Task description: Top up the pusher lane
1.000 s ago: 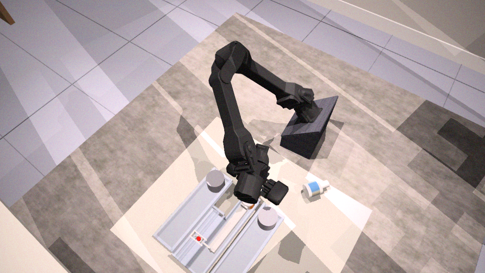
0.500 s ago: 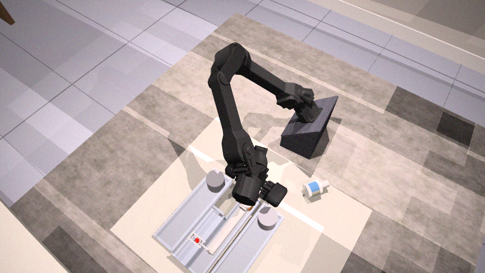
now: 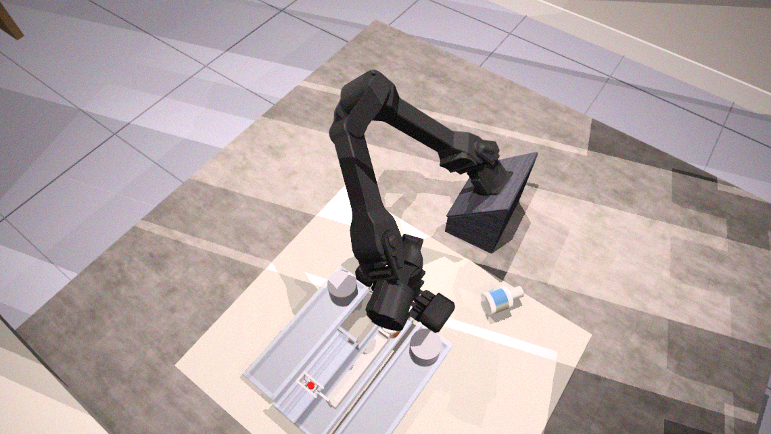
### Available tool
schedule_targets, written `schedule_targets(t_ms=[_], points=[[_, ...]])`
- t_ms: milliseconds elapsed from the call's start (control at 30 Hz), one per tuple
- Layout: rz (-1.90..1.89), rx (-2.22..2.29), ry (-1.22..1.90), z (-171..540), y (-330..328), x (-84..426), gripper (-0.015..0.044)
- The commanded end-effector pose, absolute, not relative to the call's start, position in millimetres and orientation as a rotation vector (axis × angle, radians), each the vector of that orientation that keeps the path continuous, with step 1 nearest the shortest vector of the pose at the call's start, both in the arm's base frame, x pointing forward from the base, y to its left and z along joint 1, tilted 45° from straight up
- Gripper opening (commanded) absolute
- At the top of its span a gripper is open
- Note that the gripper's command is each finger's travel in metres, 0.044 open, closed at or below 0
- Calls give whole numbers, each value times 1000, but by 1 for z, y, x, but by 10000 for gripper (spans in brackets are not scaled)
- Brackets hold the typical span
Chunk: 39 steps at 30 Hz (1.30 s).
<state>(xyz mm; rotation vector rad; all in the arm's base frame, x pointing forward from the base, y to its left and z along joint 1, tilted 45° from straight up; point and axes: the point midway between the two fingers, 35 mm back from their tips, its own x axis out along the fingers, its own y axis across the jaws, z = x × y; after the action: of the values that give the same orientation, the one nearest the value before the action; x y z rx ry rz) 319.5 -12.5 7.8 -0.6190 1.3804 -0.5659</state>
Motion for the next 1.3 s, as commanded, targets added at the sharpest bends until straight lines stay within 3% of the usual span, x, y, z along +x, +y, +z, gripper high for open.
schedule_targets(t_ms=[0,1267], points=[[-566,-614,1356,11,-10,330,0],[-566,-613,1356,16,-6,345,0]])
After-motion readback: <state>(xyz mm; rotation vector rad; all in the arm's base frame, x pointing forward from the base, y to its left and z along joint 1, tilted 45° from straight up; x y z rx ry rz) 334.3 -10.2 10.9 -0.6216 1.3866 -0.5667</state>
